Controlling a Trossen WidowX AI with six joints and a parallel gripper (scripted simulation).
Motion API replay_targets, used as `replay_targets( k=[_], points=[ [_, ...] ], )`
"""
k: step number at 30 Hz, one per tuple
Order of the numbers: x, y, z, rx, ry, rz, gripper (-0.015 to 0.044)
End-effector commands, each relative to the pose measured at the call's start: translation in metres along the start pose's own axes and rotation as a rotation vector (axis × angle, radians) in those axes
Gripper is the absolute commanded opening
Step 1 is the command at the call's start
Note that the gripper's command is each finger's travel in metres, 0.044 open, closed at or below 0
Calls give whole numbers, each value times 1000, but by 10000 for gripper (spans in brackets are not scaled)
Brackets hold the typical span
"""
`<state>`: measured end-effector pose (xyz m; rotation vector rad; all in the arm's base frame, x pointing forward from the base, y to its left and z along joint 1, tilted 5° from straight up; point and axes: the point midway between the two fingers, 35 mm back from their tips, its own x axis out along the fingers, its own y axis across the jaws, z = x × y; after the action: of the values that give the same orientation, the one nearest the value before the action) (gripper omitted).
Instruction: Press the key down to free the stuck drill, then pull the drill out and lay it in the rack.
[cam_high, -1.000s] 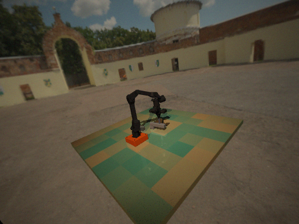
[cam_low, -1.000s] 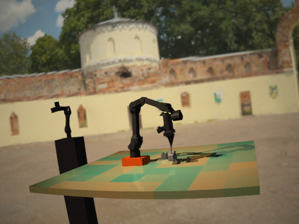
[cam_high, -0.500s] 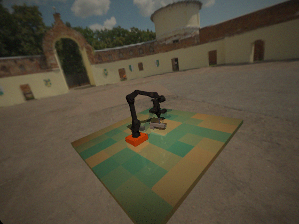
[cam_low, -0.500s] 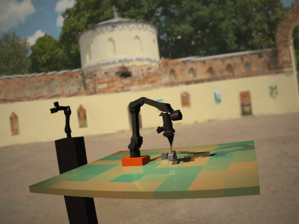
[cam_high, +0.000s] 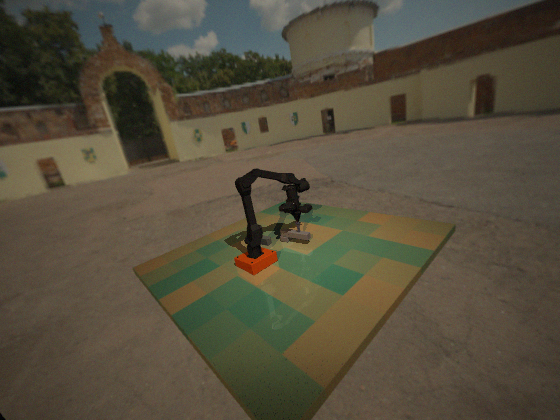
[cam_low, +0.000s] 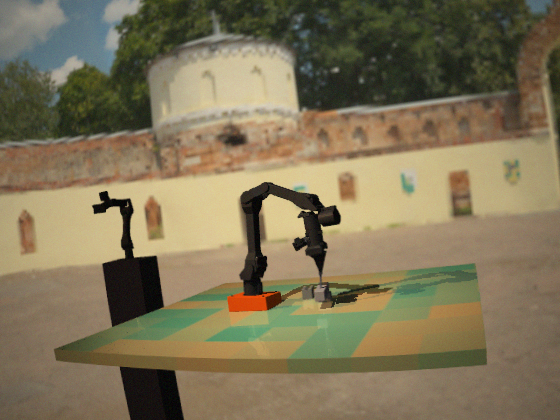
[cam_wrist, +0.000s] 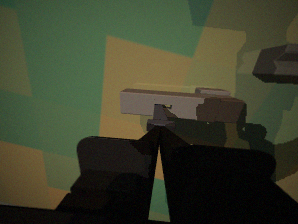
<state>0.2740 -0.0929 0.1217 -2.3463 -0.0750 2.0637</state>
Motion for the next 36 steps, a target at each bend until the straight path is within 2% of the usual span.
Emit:
replay_targets(
  k=[1, 36],
  points=[
    [16, 1, 8, 4, -48, -9, 0],
    [28, 2, 9, 4, -48, -9, 0]
  ],
)
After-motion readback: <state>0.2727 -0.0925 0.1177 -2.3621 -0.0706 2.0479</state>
